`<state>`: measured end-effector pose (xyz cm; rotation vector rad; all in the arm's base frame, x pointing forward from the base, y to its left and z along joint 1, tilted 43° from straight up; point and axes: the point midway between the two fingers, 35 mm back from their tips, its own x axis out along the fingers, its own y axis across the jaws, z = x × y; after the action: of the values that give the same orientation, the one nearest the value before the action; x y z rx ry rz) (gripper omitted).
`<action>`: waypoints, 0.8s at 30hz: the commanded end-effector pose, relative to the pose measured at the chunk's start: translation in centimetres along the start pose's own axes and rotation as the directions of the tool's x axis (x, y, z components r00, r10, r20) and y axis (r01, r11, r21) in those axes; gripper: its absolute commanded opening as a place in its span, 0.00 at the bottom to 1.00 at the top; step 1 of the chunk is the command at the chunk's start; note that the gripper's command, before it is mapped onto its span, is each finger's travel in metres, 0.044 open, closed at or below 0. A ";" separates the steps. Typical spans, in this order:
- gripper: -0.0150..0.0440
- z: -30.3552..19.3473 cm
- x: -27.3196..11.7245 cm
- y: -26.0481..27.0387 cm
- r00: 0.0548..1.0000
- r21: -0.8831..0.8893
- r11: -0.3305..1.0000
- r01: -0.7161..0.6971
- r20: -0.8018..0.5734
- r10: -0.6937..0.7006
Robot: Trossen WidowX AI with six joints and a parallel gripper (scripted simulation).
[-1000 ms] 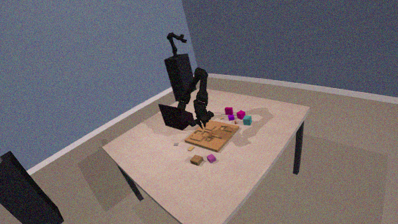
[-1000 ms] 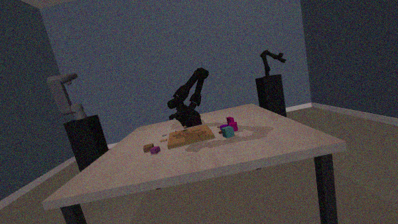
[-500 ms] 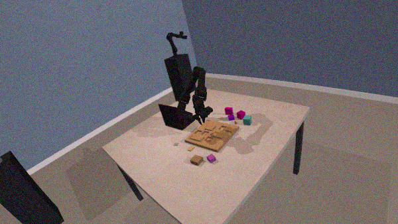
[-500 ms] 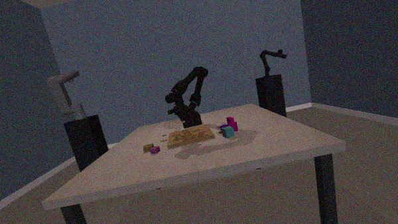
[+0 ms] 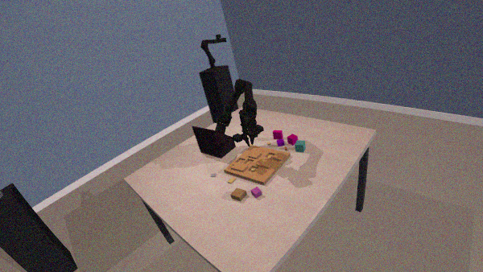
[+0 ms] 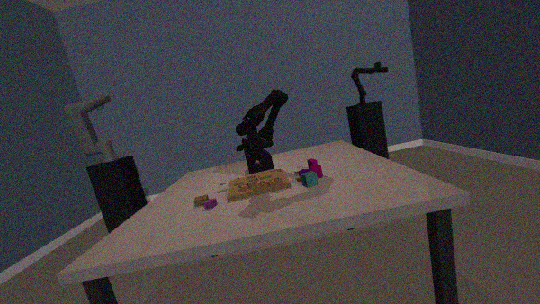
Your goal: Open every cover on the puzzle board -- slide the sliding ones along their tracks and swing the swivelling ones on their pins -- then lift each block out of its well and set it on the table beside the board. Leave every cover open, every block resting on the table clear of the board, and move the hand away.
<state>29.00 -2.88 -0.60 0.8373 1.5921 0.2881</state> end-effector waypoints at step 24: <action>0.39 -5.3 -0.5 9.2 1.000 0.005 1.000 0.005 0.013 -0.005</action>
<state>27.61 4.02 5.82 0.8304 1.5871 0.2744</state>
